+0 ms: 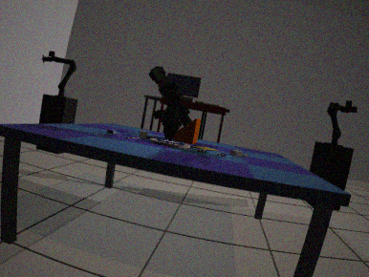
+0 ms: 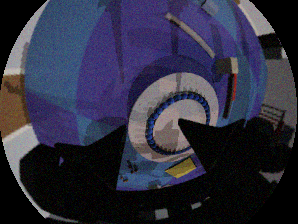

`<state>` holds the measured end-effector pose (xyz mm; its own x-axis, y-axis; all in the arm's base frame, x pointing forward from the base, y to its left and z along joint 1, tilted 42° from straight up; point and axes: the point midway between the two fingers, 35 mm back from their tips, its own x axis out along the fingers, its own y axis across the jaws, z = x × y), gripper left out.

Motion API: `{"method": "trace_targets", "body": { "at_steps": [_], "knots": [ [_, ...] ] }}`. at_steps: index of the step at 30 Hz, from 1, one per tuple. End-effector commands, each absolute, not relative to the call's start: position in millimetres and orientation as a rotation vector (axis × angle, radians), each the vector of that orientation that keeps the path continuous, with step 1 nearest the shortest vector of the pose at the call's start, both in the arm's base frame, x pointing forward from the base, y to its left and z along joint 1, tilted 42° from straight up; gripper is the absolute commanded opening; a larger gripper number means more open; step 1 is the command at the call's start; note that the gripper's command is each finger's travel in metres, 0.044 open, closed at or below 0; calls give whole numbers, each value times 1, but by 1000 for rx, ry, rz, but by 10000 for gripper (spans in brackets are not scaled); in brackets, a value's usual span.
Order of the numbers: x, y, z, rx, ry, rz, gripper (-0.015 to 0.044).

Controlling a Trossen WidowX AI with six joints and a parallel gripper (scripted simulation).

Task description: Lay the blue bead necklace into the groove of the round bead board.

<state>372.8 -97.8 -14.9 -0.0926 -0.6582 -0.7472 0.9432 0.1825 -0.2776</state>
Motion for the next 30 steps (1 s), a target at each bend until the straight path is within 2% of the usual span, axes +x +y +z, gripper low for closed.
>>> {"method": "trace_targets", "body": {
  "at_steps": [1,8,30],
  "knots": [
    [375,-94,-10,-3,1248,-1097,380],
    [376,-89,-4,-523,1569,-622,380],
    [378,-82,5,-1318,1822,318,380]
  ]
}}
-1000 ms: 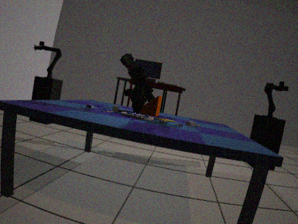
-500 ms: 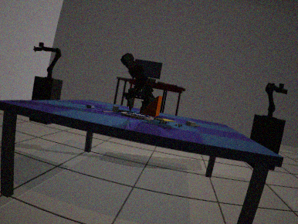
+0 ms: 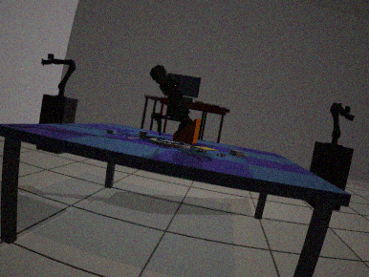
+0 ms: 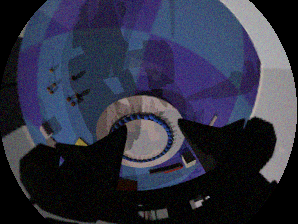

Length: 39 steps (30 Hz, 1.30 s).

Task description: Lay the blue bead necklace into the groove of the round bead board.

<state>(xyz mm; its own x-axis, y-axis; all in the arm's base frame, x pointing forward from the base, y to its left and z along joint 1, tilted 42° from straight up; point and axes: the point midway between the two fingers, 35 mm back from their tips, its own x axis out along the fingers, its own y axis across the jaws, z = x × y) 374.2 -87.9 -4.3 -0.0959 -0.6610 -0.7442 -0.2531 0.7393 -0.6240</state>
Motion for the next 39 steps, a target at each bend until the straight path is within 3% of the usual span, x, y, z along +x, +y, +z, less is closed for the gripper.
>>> {"method": "trace_targets", "body": {
  "at_steps": [1,9,39],
  "knots": [
    [378,-81,5,-1352,1825,365,380],
    [378,-79,7,-1582,1818,707,380],
    [379,-87,0,-1580,1812,691,380]
  ]
}}
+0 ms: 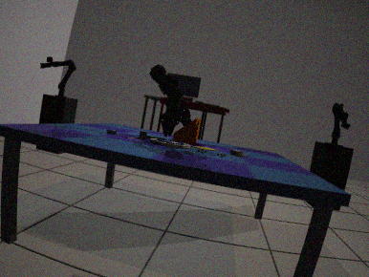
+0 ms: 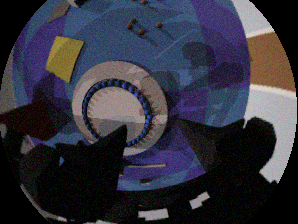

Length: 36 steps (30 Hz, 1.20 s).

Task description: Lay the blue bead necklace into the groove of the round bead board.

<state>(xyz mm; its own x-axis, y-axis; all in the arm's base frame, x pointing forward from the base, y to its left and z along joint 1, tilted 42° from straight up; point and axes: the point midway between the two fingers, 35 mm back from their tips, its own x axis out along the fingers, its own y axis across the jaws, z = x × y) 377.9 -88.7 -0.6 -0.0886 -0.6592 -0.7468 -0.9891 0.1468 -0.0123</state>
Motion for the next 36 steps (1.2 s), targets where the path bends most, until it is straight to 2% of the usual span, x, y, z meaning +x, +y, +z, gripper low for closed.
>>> {"method": "trace_targets", "body": {
  "at_steps": [1,24,36],
  "knots": [
    [379,-88,0,-1580,1812,692,380],
    [374,-106,-22,-1583,1819,705,380],
    [376,-105,-20,-1577,1815,700,65]
  ]
}}
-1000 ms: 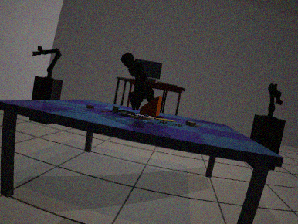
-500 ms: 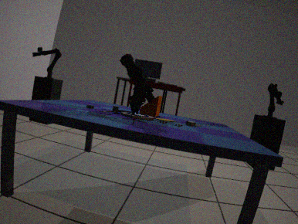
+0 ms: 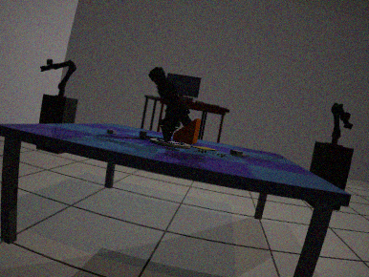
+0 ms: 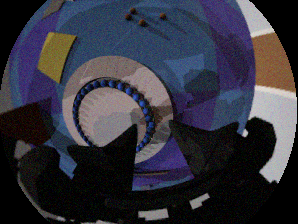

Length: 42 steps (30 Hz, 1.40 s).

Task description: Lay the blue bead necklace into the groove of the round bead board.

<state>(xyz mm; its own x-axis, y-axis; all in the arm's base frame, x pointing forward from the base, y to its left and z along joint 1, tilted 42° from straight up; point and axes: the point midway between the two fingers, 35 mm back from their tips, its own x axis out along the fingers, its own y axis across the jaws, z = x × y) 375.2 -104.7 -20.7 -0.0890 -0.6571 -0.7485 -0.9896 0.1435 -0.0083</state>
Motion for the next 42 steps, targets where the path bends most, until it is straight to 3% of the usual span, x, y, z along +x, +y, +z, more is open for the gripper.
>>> {"method": "trace_targets", "body": {
  "at_steps": [1,3,42],
  "knots": [
    [376,-105,-20,-1577,1815,700,39],
    [376,-105,-20,-1577,1815,700,0],
    [373,-99,-20,-1583,1819,706,0]
  ]
}}
